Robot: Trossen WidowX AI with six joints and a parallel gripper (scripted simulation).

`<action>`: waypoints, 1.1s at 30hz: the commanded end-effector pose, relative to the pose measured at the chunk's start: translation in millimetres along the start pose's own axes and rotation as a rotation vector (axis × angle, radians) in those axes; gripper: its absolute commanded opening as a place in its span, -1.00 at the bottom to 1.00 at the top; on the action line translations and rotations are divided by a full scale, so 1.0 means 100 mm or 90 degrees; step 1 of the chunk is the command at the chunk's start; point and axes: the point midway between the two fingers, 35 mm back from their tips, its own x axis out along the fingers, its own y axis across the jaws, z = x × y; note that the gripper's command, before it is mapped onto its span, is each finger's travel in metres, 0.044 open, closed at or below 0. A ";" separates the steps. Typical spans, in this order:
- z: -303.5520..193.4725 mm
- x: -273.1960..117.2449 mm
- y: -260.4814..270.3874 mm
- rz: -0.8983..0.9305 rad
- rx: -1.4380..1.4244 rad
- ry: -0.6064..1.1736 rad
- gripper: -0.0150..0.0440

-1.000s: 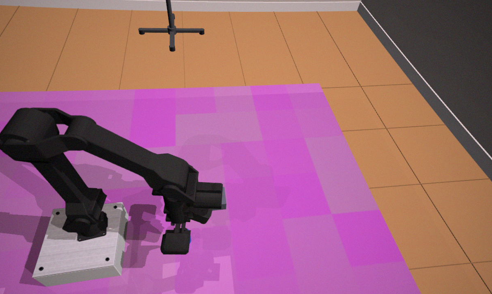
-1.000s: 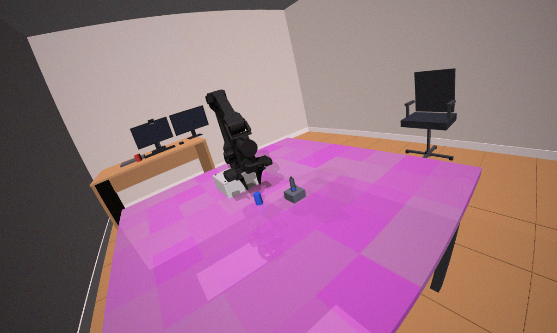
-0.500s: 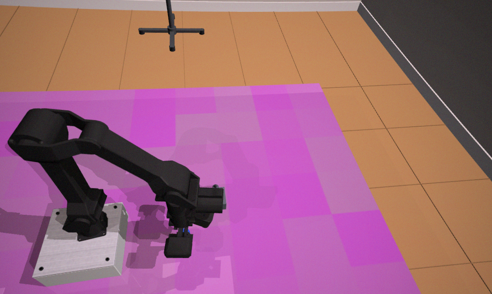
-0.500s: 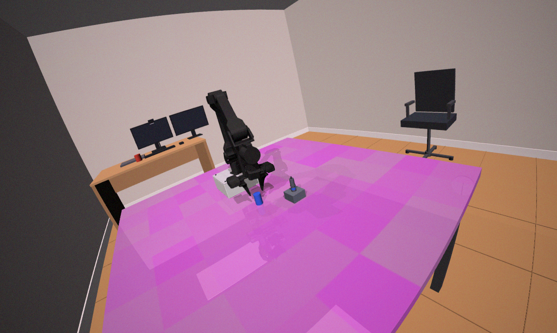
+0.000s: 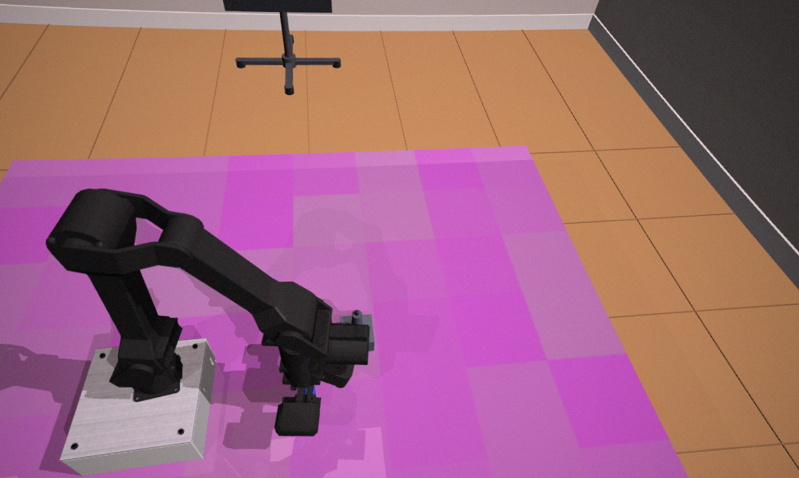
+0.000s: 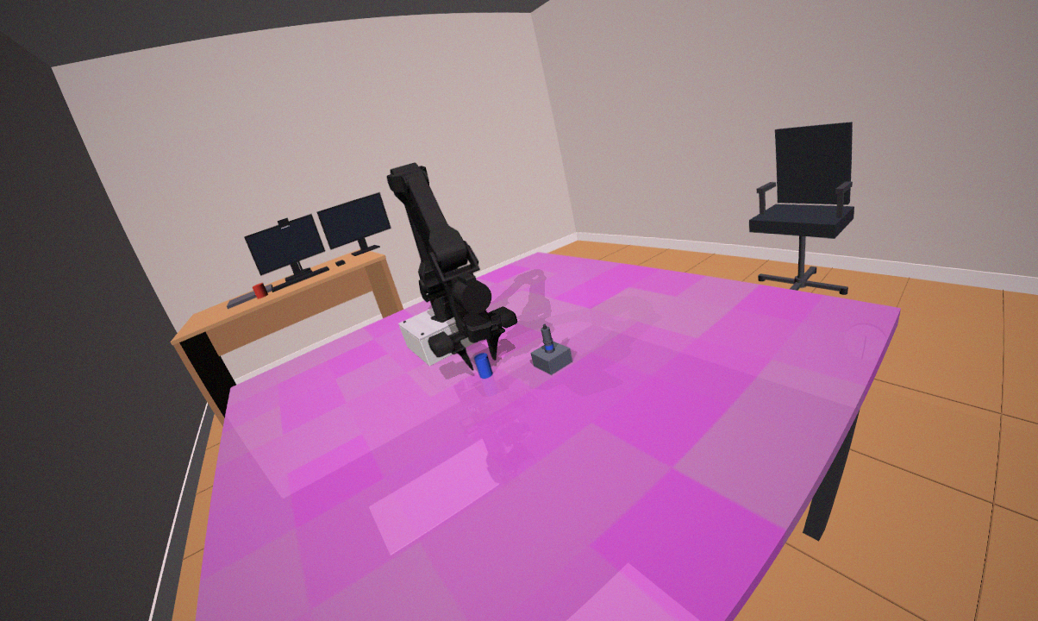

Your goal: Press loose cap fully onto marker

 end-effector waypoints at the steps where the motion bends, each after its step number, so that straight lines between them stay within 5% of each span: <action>1: -0.01 0.06 0.00 -0.002 0.003 0.001 0.36; 9: -0.02 0.16 0.00 -0.002 0.003 0.001 0.36; 13: -0.02 0.16 0.00 -0.002 0.003 0.001 0.01; 22: -0.02 0.16 0.00 -0.002 0.003 0.001 -0.20; 25: -0.02 0.14 0.00 -0.001 0.002 0.001 -0.46; 33: 0.00 0.02 0.00 0.000 0.001 0.001 -0.49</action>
